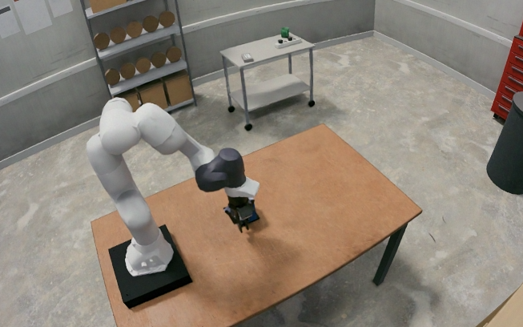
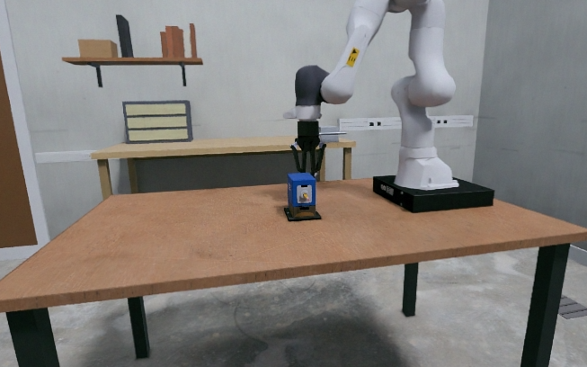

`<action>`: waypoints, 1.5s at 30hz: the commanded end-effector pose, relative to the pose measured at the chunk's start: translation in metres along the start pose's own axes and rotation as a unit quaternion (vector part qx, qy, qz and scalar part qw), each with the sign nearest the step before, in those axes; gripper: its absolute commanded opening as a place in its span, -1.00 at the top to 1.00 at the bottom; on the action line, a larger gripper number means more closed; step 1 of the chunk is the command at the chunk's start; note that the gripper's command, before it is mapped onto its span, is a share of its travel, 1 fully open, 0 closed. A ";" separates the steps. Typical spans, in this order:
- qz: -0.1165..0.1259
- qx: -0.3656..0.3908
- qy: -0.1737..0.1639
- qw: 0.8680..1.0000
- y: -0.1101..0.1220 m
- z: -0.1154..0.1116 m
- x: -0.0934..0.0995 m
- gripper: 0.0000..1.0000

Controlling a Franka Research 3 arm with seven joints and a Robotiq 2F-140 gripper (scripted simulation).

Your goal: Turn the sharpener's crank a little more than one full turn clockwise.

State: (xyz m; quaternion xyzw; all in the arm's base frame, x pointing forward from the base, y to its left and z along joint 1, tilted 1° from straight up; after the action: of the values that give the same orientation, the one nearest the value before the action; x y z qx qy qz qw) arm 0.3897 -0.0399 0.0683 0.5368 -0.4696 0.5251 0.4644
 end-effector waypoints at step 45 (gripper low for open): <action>-0.001 -0.006 0.001 1.000 -0.022 0.003 0.049 0.80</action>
State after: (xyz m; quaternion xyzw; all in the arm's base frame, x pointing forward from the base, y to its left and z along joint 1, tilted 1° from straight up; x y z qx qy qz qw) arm 0.4073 -0.0407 0.1128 0.5374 -0.4686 0.5218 0.4684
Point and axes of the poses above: the point where the finger pads meet when closed, its own x axis back along the fingers, its own y axis across the jaws, z = x × y, the point moved 5 cm from there along x, back along the fingers, and after that the axes turned 7 degrees about x, right-handed, at the moved point
